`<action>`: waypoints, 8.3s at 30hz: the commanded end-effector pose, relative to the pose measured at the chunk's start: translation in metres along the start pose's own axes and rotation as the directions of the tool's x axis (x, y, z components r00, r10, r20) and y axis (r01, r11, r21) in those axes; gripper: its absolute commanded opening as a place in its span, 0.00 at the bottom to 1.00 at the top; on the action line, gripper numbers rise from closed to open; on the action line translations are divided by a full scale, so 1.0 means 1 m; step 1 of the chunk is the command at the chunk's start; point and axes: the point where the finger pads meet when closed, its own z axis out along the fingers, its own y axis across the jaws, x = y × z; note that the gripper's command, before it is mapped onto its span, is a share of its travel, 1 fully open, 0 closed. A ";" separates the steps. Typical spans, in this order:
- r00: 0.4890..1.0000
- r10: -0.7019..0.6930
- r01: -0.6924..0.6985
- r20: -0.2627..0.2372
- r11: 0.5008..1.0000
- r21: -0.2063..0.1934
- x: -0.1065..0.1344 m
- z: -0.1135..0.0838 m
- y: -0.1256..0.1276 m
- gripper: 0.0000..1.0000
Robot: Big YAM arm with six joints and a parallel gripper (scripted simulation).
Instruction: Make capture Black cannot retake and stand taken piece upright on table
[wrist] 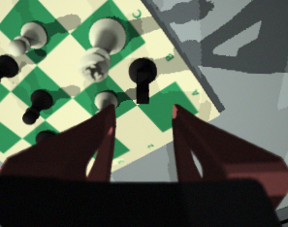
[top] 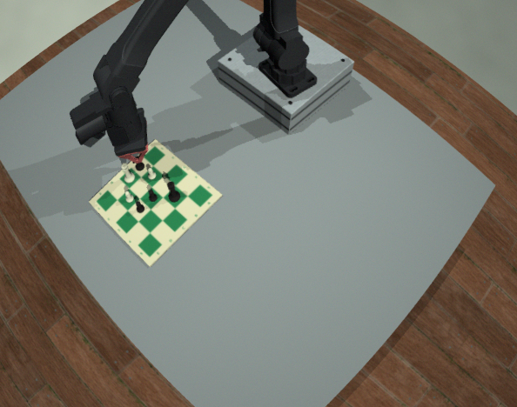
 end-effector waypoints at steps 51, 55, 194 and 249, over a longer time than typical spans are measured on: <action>0.999 0.004 -0.003 0.037 1.000 -0.017 -0.017 -0.003 0.011 0.36; 1.000 0.005 -0.005 0.015 1.000 -0.009 -0.006 0.008 0.006 0.36; 0.988 0.149 -0.148 0.041 0.989 -0.027 -0.114 -0.082 0.127 0.00; 0.981 0.186 -0.183 0.055 0.982 -0.044 -0.136 0.018 0.158 0.00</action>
